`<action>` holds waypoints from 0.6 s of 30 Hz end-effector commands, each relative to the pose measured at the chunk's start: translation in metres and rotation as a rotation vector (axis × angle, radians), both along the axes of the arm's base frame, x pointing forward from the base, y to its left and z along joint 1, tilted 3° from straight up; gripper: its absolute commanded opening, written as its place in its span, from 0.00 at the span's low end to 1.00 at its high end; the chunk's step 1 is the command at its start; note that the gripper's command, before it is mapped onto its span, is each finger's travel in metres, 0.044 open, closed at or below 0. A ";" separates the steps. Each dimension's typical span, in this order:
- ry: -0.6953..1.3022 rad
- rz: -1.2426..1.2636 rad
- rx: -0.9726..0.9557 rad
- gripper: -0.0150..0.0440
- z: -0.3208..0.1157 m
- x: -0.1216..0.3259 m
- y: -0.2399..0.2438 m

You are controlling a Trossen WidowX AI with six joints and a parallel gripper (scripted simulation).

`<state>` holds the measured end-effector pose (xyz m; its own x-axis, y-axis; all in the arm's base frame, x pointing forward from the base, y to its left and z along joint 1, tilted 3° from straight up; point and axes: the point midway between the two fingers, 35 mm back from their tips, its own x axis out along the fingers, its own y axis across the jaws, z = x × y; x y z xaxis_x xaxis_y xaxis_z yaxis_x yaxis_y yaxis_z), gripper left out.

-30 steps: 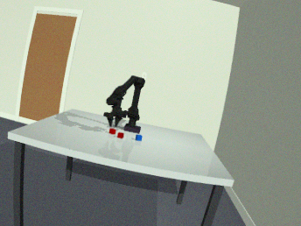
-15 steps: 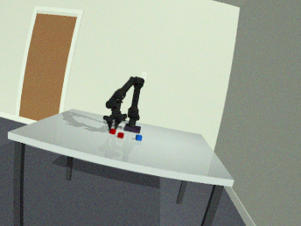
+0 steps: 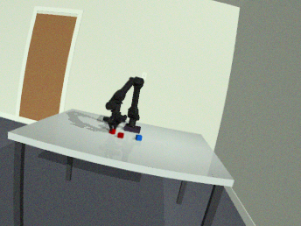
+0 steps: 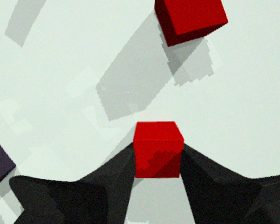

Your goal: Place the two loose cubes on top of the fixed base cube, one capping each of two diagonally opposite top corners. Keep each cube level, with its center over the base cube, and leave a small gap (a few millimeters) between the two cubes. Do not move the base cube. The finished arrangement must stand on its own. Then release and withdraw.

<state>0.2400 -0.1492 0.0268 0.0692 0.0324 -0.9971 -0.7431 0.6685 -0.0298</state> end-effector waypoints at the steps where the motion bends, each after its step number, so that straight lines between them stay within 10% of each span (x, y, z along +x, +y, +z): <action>1: 0.006 -0.004 -0.003 0.43 0.006 0.000 -0.001; 18: 0.005 -0.004 -0.003 0.43 0.058 0.001 -0.006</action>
